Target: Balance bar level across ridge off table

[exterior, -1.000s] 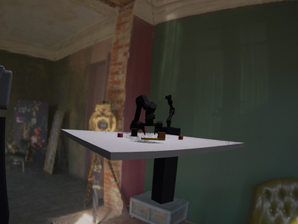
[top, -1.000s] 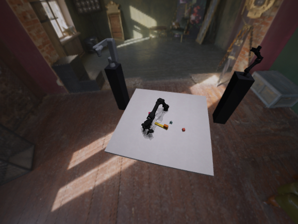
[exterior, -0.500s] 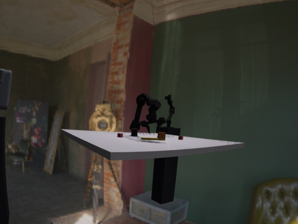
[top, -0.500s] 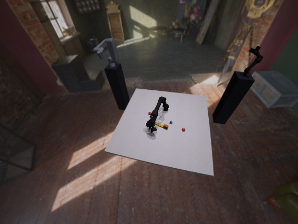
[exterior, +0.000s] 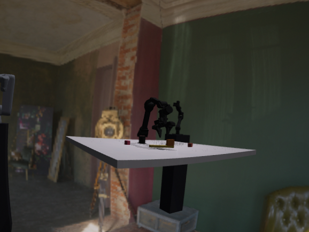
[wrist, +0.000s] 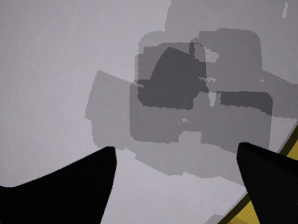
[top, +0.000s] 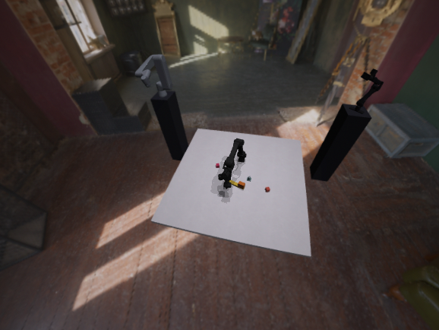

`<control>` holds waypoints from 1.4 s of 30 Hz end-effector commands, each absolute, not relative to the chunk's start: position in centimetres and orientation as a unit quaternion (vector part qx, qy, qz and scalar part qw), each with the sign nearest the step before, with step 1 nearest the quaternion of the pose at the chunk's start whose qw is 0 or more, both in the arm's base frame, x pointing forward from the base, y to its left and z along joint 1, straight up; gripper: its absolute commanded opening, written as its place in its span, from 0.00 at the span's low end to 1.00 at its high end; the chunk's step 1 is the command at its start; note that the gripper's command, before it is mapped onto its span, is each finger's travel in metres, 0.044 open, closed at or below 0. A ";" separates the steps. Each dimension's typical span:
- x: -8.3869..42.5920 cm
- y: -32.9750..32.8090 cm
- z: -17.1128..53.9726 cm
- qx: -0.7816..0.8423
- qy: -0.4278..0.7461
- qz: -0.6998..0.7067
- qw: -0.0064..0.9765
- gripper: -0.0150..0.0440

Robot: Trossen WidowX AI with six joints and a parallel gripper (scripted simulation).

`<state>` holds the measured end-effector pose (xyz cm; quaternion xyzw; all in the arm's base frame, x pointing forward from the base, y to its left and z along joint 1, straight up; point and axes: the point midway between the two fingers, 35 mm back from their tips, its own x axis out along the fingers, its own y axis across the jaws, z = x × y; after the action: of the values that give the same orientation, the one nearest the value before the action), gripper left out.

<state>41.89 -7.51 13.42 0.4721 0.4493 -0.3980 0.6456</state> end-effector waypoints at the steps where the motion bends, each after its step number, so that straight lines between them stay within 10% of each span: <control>1: 40.5 -6.2 13.9 0.500 0.449 -0.423 0.609 0.79; 20: 33.0 -1.4 16.8 0.578 0.411 -0.563 0.423 0.79; 42: 33.2 -1.4 7.4 0.579 0.410 -0.565 0.421 0.79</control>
<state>33.27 -1.45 8.47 0.5760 0.4108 -0.5656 0.4238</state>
